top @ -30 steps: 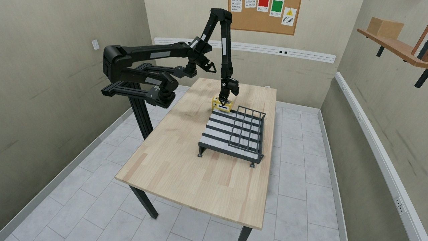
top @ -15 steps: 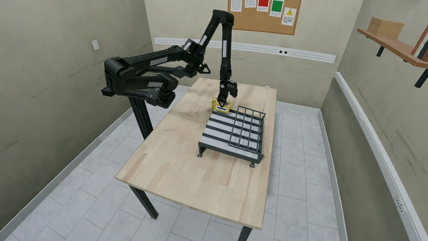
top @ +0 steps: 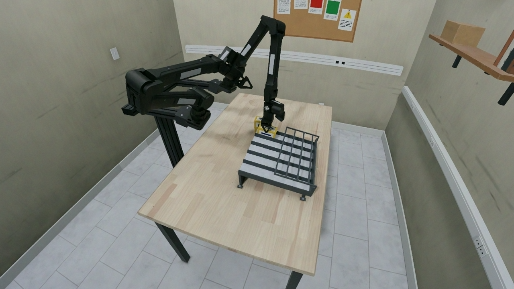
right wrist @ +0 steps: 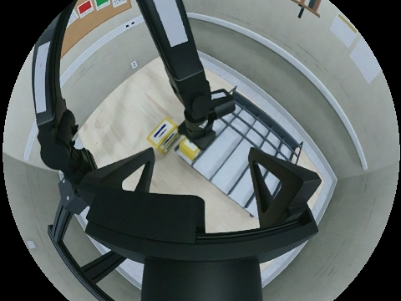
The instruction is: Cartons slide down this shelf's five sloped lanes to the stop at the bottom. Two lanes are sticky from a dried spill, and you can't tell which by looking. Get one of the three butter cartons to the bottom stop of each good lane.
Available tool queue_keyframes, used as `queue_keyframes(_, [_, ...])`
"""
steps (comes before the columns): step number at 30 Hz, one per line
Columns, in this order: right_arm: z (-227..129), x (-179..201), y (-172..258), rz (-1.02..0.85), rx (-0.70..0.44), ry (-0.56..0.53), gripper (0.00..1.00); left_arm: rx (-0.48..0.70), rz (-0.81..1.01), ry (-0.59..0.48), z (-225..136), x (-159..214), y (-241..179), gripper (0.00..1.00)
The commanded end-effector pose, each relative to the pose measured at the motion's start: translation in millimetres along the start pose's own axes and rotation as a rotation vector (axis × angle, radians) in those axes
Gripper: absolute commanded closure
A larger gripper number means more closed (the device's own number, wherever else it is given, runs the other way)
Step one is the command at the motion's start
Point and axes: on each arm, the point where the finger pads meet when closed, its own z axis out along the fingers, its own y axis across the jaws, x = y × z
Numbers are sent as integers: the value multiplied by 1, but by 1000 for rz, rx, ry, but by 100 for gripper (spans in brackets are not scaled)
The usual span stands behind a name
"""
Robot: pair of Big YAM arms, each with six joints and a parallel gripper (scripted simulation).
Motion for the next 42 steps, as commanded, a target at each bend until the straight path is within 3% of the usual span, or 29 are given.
queue_keyframes(1, [-5, -14, 0, 17, -3, -18, 0, 7, -2, -13, 5, -1, 2, 41])
queue_keyframes(5, [-4, -16, -1, 27, -1, -24, 0, 6, -4, -23, 1, -3, 2, 41])
queue_keyframes(7, [-4, -16, -1, 27, -1, -24, 0, 8, -2, -22, 1, -3, -1, 22])
queue_keyframes(13, [-4, -16, -1, 27, -1, -24, 0, 7, -4, -23, -2, -10, 1, 22])
queue_keyframes(14, [-4, -16, -1, 27, -1, -24, 0, 7, -2, -22, -4, -7, -1, 11])
queue_keyframes(22, [-4, -16, -1, 27, -1, -24, 0, 1, 4, -8, -27, 11, -5, 9])
queue_keyframes(23, [-4, -16, -1, 27, -1, -24, 0, 1, 5, -7, -29, 11, -4, 0])
queue_keyframes(32, [-4, -16, -1, 27, -1, -24, 0, 1, 4, -9, -64, 12, -4, 0])
queue_keyframes(33, [-4, -16, -1, 27, -1, -24, 0, 0, 5, -6, -69, 14, -3, 9])
queue_keyframes(34, [-4, -16, -1, 27, -1, -24, 0, 1, 14, -10, -72, 14, -3, 9])
queue_keyframes(42, [-4, -16, -1, 27, -1, -24, 0, 31, 42, -86, -42, 8, 37, 9])
